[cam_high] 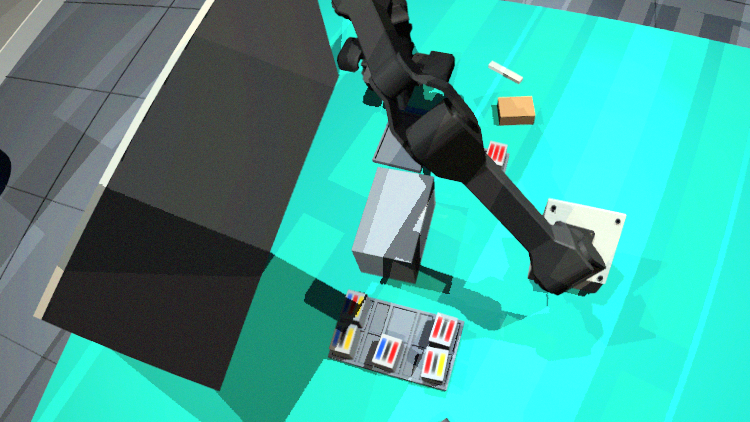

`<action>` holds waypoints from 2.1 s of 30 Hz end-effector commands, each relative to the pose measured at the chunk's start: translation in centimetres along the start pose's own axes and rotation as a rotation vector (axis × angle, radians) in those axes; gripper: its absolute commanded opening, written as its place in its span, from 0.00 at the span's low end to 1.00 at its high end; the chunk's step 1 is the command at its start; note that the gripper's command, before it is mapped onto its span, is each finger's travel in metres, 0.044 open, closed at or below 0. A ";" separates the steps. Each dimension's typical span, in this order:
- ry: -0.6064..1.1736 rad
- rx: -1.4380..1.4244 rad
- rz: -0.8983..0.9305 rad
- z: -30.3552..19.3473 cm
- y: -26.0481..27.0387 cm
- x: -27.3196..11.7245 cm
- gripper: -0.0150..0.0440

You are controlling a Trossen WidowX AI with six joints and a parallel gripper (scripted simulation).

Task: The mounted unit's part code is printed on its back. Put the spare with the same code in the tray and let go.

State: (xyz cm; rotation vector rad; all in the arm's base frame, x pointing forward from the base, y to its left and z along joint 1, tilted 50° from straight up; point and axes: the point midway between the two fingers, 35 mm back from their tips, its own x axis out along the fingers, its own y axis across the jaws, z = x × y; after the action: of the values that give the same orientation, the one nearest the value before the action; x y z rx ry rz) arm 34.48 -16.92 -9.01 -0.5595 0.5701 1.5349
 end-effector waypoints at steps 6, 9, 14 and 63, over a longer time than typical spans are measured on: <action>0.004 -0.004 0.000 -0.2 -0.1 0.6 0.25; 0.005 -0.004 0.000 -0.2 -0.2 0.9 0.25; 0.005 -0.004 0.000 -0.2 -0.2 1.3 0.25; 0.006 -0.004 -0.001 -0.4 -0.6 5.4 0.25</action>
State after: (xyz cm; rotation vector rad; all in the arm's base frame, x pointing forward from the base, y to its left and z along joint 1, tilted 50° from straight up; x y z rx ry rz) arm 34.89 -13.32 -12.78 -0.5735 0.5720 1.5376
